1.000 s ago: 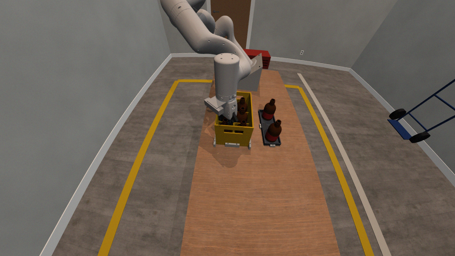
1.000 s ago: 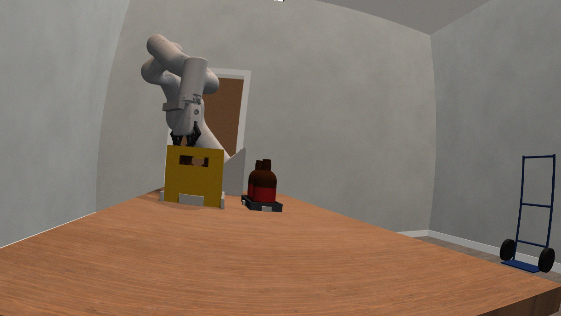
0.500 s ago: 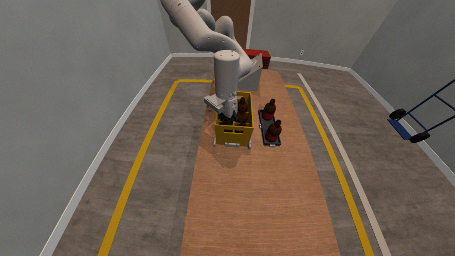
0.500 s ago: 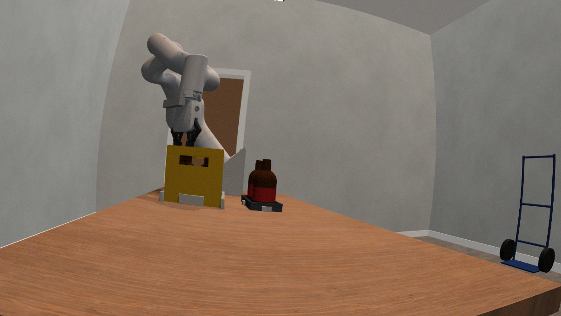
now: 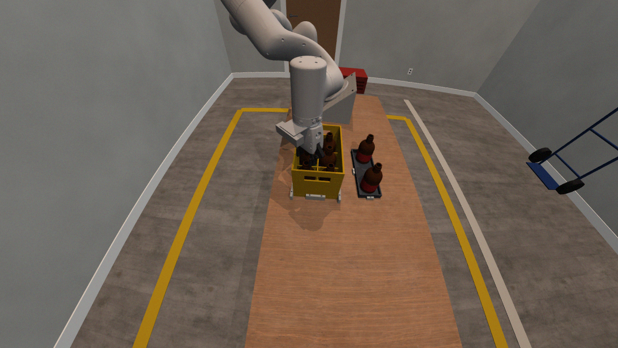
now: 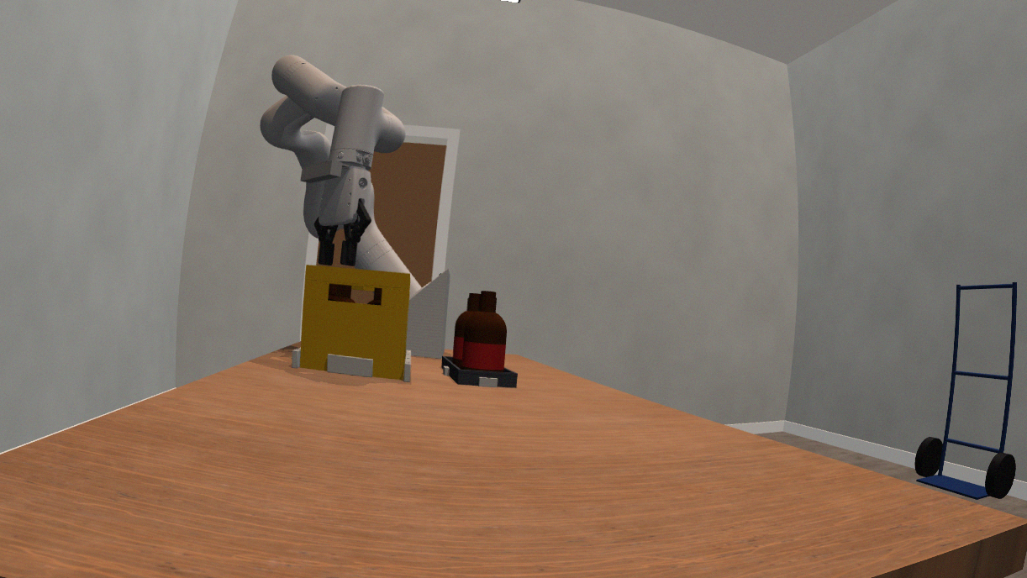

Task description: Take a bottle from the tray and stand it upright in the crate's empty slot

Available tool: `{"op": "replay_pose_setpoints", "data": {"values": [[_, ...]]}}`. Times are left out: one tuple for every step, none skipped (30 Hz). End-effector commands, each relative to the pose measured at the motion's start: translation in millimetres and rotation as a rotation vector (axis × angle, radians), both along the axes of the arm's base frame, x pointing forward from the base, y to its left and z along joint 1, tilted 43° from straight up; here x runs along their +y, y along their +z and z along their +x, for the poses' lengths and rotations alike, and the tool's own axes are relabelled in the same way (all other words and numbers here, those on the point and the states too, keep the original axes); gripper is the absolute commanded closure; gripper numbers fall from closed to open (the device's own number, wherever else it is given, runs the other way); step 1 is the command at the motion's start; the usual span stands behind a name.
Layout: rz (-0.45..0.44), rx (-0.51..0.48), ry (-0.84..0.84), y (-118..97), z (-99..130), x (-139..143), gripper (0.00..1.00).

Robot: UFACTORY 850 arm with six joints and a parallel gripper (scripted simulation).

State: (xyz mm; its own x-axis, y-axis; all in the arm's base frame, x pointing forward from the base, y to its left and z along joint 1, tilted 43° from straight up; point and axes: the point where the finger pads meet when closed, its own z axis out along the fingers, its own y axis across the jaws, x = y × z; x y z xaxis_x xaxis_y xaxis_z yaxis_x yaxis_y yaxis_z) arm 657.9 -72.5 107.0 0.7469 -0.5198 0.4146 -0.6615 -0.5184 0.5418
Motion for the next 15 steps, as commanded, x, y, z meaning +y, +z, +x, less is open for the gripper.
{"op": "replay_pose_setpoints", "data": {"values": [[0.0,-0.002,0.001,8,1,7,0.35],[0.0,-0.002,0.001,10,1,9,0.35],[0.0,-0.002,0.001,11,2,10,0.35],[0.0,-0.002,0.001,11,2,10,0.35],[0.0,-0.002,0.001,11,2,10,0.35],[0.0,-0.002,0.001,13,2,12,0.35],[0.0,-0.002,0.001,15,2,14,0.35],[0.0,-0.002,0.001,17,2,15,0.35],[0.0,-0.002,0.001,19,2,17,0.35],[0.0,-0.002,0.001,20,2,18,0.35],[0.0,-0.002,0.001,22,3,20,0.35],[0.0,-0.002,0.001,23,3,21,0.35],[0.0,-0.002,0.001,24,3,22,0.35],[0.0,-0.002,0.001,26,3,24,0.35],[0.0,-0.002,0.001,27,3,25,0.35]]}}
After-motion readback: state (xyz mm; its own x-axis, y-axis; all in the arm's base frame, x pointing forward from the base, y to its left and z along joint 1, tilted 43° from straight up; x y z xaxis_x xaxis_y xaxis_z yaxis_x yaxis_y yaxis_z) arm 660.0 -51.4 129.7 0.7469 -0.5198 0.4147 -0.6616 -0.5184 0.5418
